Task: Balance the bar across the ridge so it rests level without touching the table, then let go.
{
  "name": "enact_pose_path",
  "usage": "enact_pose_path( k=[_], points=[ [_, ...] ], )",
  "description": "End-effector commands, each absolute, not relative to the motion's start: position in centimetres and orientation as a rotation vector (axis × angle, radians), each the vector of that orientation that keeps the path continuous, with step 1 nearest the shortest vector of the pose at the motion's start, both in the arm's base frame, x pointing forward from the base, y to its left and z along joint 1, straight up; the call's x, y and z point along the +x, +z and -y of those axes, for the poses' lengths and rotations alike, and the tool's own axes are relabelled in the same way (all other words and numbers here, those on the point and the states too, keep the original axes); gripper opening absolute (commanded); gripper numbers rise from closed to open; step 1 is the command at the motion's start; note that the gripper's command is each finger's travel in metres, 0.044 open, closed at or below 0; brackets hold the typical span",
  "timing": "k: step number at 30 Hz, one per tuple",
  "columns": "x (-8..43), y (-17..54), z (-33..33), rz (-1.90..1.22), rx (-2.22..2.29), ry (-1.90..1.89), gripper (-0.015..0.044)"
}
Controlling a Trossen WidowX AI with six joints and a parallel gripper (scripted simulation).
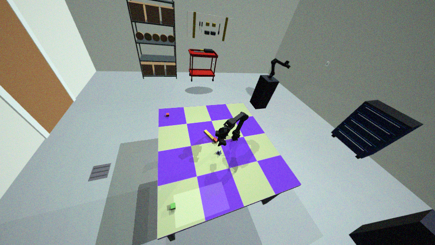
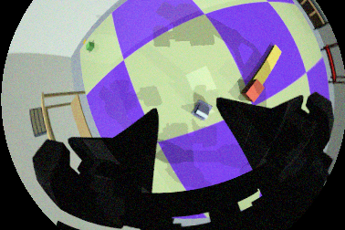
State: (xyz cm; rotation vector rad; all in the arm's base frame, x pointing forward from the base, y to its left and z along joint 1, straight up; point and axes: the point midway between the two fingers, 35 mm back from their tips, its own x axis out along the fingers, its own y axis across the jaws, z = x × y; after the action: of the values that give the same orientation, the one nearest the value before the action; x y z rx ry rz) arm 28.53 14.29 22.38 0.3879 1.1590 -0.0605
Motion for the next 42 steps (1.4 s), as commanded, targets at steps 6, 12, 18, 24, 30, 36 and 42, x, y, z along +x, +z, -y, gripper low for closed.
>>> enact_pose_path(
  k=[6, 12, 18, 24, 30, 36, 42],
  points=[
    [30.0, 20.9, -10.6, -1.198, 0.457, -0.203, 0.0315],
    [30.7, 19.9, -8.0, -1.223, 0.503, -0.298, 0.0315],
    [31.1, 18.9, -5.3, -1.247, 0.553, -0.392, 0.0315],
    [31.3, 18.0, -2.6, -1.27, 0.607, -0.485, 0.0315],
    [31.2, 17.1, 0.1, -1.292, 0.664, -0.576, 0.0315],
    [30.8, 16.2, 2.7, -1.313, 0.724, -0.665, 0.0315],
    [30.2, 15.3, 5.3, -1.333, 0.789, -0.753, 0.0315]
  ],
)
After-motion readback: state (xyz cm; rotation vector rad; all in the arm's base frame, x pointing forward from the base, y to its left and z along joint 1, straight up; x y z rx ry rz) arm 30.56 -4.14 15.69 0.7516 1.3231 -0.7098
